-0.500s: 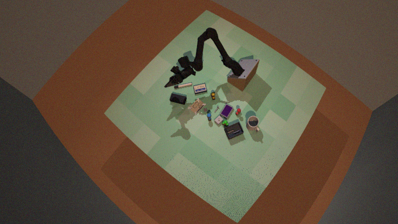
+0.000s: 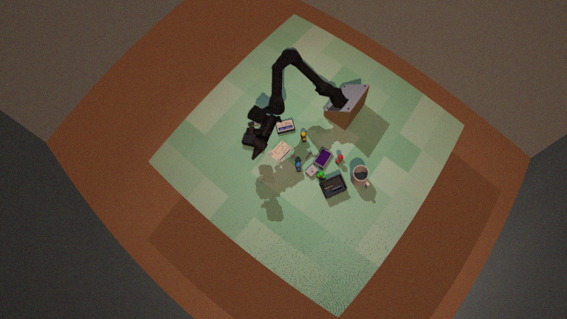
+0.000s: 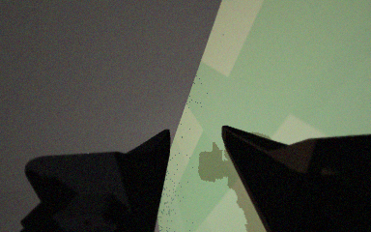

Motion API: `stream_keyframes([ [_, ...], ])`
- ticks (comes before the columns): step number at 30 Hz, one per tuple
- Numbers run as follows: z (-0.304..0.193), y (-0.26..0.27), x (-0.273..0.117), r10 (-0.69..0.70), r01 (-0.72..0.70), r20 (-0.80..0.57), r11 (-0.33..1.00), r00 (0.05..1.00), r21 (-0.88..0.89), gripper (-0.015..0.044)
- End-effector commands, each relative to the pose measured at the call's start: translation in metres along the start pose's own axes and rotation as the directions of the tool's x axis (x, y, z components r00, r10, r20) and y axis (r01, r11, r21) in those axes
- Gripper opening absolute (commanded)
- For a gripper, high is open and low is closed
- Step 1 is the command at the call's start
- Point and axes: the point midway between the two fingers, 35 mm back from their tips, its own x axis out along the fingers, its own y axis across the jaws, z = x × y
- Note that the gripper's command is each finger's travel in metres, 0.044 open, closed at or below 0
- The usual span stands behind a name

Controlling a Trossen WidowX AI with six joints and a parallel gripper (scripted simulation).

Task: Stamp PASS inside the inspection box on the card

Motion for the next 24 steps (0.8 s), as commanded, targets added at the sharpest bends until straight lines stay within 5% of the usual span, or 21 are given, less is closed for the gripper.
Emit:
stream_keyframes([
  [1,-0.072,0.01,0.025,-0.133,0.129,-0.244,0.991,0.961,-0.034,0.0212],
  [13,-0.226,0.02,0.007,-0.518,0.316,-0.559,0.85,0.647,-0.421,0.0212],
  [18,-0.275,0.02,-0.025,-0.712,0.294,-0.513,0.681,0.48,-0.671,0.0212],
  [24,-0.307,0.021,-0.064,-0.886,0.179,-0.298,0.377,0.356,-0.909,0.0212],
])
